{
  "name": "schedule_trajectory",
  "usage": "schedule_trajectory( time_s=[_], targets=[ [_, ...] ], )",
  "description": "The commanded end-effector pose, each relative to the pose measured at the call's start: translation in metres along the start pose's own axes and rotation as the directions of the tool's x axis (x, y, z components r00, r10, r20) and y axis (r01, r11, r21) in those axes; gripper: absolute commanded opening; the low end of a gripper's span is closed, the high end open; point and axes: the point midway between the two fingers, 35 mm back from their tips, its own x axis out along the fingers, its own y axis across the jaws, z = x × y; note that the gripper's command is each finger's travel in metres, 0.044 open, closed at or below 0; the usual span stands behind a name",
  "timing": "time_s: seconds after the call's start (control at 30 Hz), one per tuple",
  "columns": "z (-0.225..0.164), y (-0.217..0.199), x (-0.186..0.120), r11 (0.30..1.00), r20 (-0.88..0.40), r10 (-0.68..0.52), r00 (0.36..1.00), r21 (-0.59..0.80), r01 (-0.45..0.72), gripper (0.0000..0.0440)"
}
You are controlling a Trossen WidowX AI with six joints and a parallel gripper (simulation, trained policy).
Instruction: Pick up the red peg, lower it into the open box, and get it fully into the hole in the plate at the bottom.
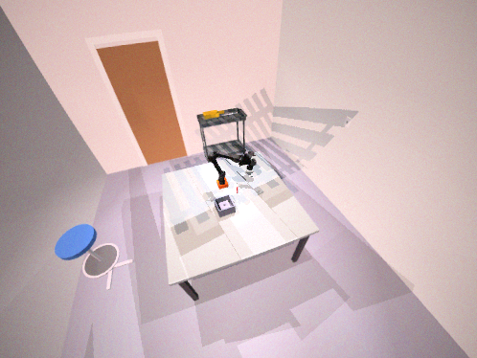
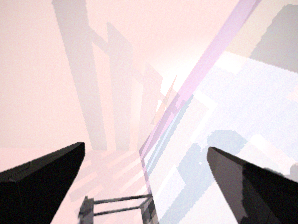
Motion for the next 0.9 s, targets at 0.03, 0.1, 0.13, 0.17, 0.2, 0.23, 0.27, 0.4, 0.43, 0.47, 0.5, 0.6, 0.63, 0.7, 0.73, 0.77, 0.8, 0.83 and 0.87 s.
schedule_trajectory(
  time_s=[0.03, 0.1, 0.13, 0.17, 0.2, 0.23, 0.27, 0.4, 0.43, 0.47, 0.5, 0.6, 0.63, 0.7, 0.73, 0.77, 0.8, 0.83, 0.87],
  targets=[
    [0.024, -0.014, -0.021, 0.994, 0.116, -0.086, 0.989, 0.077, 0.077, 0.044],
    [0.033, -0.022, -0.031, 0.987, 0.16, -0.127, 0.979, 0.116, 0.109, 0.044],
    [0.036, -0.026, -0.035, 0.983, 0.18, -0.148, 0.972, 0.137, 0.124, 0.044],
    [0.04, -0.03, -0.04, 0.978, 0.2, -0.169, 0.965, 0.158, 0.139, 0.044],
    [0.043, -0.035, -0.045, 0.972, 0.218, -0.191, 0.957, 0.181, 0.153, 0.044],
    [0.046, -0.039, -0.05, 0.965, 0.234, -0.213, 0.949, 0.203, 0.166, 0.044],
    [0.049, -0.043, -0.055, 0.957, 0.25, -0.235, 0.939, 0.227, 0.179, 0.044],
    [0.057, -0.062, -0.075, 0.918, 0.299, -0.326, 0.897, 0.325, 0.226, 0.044],
    [0.058, -0.067, -0.08, 0.907, 0.308, -0.349, 0.885, 0.35, 0.236, 0.044],
    [0.059, -0.071, -0.084, 0.894, 0.316, -0.372, 0.873, 0.376, 0.245, 0.044],
    [0.06, -0.076, -0.089, 0.88, 0.322, -0.395, 0.86, 0.401, 0.254, 0.044],
    [0.06, -0.091, -0.103, 0.833, 0.332, -0.464, 0.821, 0.479, 0.277, 0.044],
    [0.06, -0.096, -0.108, 0.816, 0.333, -0.486, 0.808, 0.504, 0.283, 0.044],
    [0.058, -0.105, -0.116, 0.778, 0.33, -0.53, 0.781, 0.555, 0.294, 0.044],
    [0.056, -0.11, -0.121, 0.758, 0.327, -0.552, 0.767, 0.58, 0.298, 0.044],
    [0.055, -0.115, -0.125, 0.737, 0.322, -0.573, 0.753, 0.605, 0.302, 0.044],
    [0.053, -0.119, -0.129, 0.715, 0.316, -0.594, 0.74, 0.629, 0.305, 0.044],
    [0.051, -0.124, -0.133, 0.693, 0.309, -0.614, 0.727, 0.653, 0.307, 0.044],
    [0.048, -0.128, -0.136, 0.669, 0.301, -0.633, 0.713, 0.676, 0.309, 0.044]
  ],
)
